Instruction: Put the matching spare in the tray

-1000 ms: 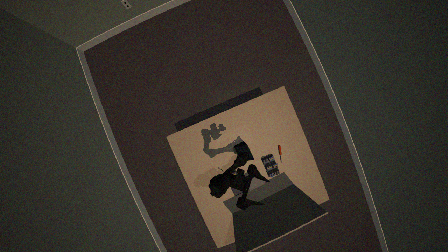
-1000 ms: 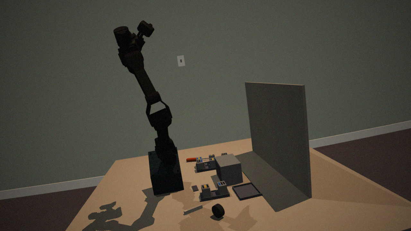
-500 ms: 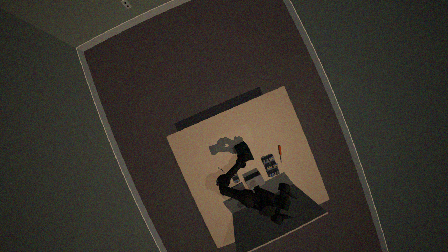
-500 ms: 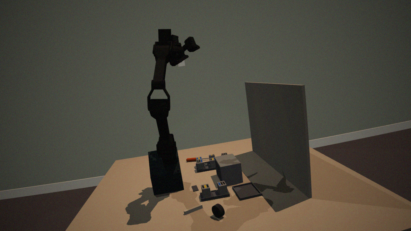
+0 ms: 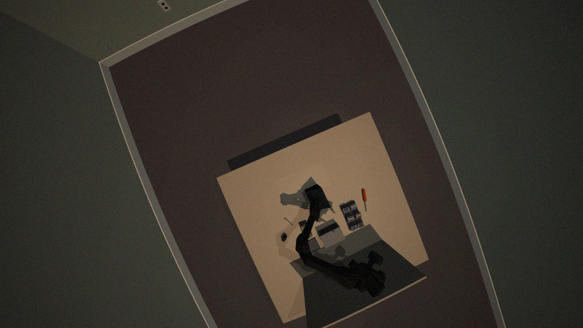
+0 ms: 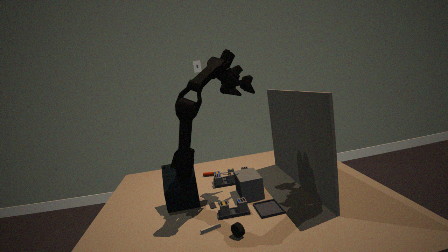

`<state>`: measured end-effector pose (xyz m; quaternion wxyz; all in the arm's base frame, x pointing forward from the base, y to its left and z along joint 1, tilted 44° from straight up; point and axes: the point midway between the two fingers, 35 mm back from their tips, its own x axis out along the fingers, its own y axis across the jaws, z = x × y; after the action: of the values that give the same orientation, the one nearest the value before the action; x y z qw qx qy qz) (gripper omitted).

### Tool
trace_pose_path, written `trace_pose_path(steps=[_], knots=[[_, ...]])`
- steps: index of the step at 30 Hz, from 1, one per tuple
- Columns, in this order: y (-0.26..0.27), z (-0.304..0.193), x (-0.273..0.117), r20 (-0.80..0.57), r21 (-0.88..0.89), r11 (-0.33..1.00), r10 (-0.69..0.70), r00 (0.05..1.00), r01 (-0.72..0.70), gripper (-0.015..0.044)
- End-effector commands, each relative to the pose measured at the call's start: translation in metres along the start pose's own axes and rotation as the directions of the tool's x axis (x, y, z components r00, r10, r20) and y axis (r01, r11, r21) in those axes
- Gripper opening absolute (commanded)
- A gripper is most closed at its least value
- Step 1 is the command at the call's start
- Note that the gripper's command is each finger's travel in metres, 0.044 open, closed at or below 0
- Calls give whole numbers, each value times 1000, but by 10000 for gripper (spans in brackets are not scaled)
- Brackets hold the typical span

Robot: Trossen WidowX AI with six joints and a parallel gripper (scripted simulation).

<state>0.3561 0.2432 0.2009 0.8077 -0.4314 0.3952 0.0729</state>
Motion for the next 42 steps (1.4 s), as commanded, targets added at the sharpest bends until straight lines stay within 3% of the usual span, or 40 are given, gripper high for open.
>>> trace_pose_path(steps=[1,7,13,31,33,37,42], knots=[[-18,-34,42,-174,103,994,-10,985,28,440],[-51,-111,105,-496,283,945,-1,868,162,440],[-76,-194,141,-749,375,857,56,660,353,440],[-79,-204,144,-771,378,846,64,633,375,440],[-68,-200,150,-770,340,884,66,635,320,440],[-4,-184,183,-764,80,997,75,641,-22,440],[80,-179,214,-763,-258,873,79,642,-414,440]])
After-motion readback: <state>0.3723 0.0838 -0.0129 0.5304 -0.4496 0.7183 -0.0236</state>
